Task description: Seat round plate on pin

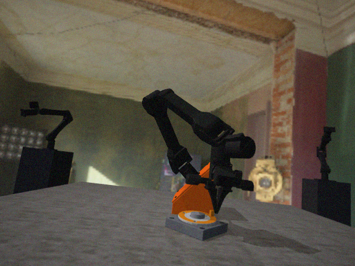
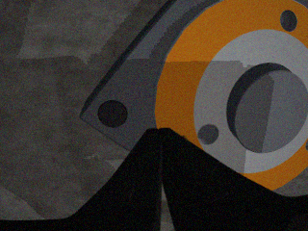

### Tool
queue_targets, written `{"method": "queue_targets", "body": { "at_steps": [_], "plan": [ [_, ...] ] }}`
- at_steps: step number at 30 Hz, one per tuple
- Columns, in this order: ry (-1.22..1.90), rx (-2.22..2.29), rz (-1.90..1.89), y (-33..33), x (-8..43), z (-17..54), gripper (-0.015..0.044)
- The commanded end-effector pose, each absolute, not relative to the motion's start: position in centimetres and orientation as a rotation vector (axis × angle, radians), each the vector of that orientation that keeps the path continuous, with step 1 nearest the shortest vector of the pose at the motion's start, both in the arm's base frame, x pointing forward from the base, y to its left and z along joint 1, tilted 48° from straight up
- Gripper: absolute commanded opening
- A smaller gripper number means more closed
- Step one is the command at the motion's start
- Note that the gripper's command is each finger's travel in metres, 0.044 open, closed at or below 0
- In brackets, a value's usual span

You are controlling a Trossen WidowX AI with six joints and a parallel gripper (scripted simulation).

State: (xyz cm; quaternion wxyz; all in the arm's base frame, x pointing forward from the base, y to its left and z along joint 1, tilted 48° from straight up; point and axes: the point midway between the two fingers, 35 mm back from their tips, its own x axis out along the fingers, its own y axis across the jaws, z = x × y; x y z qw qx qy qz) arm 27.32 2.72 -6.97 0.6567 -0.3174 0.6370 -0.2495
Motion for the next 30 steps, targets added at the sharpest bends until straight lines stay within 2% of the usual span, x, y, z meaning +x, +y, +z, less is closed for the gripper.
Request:
{"method": "queue_targets", "body": {
  "at_steps": [1,30],
  "plan": [
    [1.456,-0.722,-0.572,2.3,26.5,-7.0,0.0],
    [1.456,-0.722,-0.572,1.7,25.0,-6.3,0.0]
  ]
}}
